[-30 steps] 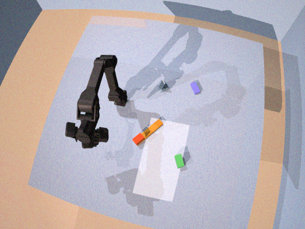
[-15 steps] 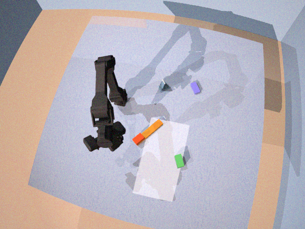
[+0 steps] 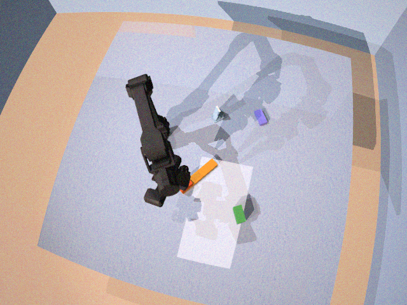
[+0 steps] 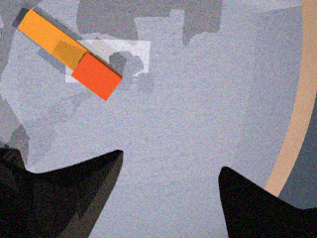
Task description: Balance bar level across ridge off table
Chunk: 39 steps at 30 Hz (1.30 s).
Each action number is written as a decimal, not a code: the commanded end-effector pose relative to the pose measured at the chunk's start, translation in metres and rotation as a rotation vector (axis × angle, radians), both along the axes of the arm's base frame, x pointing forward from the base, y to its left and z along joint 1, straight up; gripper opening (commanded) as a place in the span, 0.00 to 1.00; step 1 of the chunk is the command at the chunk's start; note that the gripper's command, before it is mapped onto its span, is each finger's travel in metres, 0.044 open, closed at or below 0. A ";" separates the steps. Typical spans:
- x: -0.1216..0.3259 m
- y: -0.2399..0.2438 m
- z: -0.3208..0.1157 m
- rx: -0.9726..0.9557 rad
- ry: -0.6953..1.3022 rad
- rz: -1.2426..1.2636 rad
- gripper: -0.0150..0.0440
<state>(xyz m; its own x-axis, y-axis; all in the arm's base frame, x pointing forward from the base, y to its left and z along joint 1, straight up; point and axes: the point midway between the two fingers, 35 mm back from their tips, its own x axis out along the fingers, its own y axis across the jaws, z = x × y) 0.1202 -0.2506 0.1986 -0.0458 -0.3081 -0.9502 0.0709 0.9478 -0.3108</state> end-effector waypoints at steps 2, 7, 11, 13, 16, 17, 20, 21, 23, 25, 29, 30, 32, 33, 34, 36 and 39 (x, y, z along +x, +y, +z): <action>0.021 0.018 -0.016 0.079 0.032 0.199 0.79; 0.039 0.036 -0.026 0.131 0.052 0.388 0.79; 0.052 0.052 -0.033 0.171 0.067 0.539 0.79; 0.058 0.061 -0.037 0.191 0.074 0.614 0.79; 0.066 0.074 -0.042 0.220 0.085 0.727 0.79; 0.069 0.078 -0.044 0.229 0.088 0.764 0.79; 0.075 0.092 -0.049 0.257 0.097 0.877 0.79; 0.078 0.096 -0.050 0.267 0.100 0.914 0.79; 0.081 0.105 -0.053 0.284 0.105 0.983 0.79; 0.082 0.108 -0.054 0.290 0.107 1.008 0.79; 0.082 0.108 -0.054 0.290 0.107 1.008 0.79; 0.082 0.108 -0.054 0.290 0.107 1.008 0.79; 0.082 0.108 -0.054 0.290 0.107 1.008 0.79; 0.082 0.108 -0.056 0.290 0.107 1.008 0.79; 0.083 0.107 -0.058 0.290 0.107 1.008 0.79; 0.084 0.107 -0.066 0.290 0.107 1.008 0.79; 0.085 0.106 -0.084 0.290 0.107 1.008 0.79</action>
<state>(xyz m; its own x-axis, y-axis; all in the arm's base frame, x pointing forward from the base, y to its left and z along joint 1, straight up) 0.2049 -0.1458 0.1348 0.0337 -0.0307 -0.9990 -0.8011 0.5968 -0.0454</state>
